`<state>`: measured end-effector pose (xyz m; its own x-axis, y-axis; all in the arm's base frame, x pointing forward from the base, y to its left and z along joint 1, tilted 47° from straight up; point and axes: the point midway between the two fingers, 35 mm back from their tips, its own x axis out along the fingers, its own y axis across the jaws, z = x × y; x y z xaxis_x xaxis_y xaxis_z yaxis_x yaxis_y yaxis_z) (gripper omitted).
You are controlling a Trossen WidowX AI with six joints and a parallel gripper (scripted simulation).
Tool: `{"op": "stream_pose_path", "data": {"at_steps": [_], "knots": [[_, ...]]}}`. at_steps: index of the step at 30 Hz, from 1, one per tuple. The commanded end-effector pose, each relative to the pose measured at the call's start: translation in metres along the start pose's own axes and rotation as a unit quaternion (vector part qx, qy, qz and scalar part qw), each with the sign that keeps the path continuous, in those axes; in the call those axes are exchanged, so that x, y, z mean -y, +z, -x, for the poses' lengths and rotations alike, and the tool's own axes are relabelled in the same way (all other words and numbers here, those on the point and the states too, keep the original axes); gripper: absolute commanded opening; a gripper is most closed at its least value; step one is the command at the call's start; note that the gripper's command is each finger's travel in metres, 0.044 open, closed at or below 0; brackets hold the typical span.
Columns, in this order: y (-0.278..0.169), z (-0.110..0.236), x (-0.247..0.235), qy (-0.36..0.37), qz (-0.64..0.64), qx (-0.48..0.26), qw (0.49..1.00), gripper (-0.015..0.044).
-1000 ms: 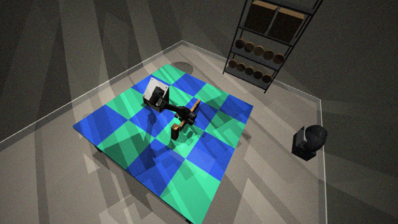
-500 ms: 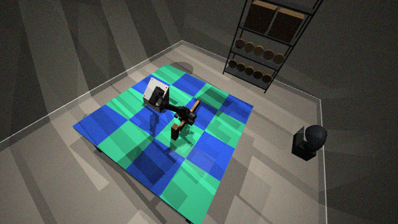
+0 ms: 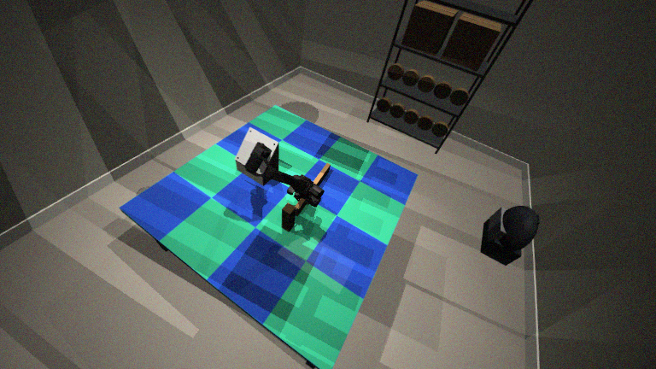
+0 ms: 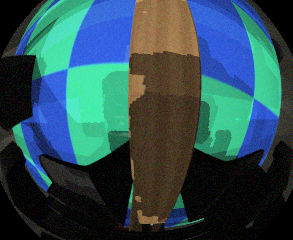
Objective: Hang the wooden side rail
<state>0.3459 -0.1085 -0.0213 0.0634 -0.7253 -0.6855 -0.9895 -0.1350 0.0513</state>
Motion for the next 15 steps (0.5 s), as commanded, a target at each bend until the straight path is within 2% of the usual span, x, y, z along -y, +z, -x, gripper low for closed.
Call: {"op": "stream_pose_path", "data": {"at_steps": [1,15], "knots": [[-0.0031,0.0034,0.0021,-0.006,-0.001,-0.001,1.0,0.0],[-0.0047,0.0046,0.0021,-0.006,-0.001,-0.001,1.0,0.0]]}}
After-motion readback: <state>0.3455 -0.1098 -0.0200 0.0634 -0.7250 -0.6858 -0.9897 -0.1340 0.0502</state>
